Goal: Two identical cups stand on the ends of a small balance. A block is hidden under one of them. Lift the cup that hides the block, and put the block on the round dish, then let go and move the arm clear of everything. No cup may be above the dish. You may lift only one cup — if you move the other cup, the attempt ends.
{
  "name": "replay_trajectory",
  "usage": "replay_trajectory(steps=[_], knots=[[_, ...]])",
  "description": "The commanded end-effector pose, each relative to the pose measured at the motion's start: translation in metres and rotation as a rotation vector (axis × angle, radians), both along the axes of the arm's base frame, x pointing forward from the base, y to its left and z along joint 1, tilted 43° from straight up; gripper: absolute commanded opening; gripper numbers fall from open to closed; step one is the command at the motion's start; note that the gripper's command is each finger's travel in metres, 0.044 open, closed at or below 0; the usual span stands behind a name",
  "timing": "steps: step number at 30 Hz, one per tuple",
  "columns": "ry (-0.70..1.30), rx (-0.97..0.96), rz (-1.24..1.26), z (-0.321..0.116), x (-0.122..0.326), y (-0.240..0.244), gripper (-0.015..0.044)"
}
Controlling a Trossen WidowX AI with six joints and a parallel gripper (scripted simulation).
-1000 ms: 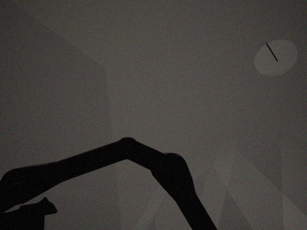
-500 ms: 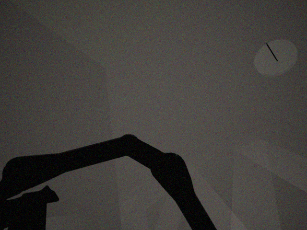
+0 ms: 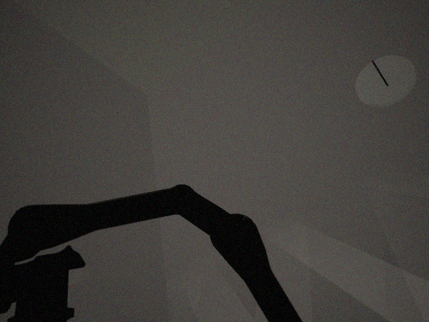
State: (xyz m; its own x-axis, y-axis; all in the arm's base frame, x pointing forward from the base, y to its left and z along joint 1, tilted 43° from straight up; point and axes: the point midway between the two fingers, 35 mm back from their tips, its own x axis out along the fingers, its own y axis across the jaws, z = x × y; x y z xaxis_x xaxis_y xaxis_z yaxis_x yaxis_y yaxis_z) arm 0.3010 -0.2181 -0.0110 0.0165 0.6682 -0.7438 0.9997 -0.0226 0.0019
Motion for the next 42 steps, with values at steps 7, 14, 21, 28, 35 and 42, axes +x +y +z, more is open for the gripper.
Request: replay_trajectory(steps=[7,14,21,28,35,42], knots=[[0.000,0.000,0.000,0.0042,-0.0010,-0.0029,0.0000],[0.000,0.000,0.000,0.0042,-0.0010,-0.0029,0.0000],[0.000,0.000,0.000,0.0042,-0.0010,-0.0029,0.0000],[0.000,0.000,0.000,0.0042,-0.0010,-0.0029,0.0000],[0.000,0.000,0.000,0.0042,-0.0010,-0.0029,0.0000],[0.000,0.000,0.000,0.0042,-0.0010,-0.0029,0.0000]])
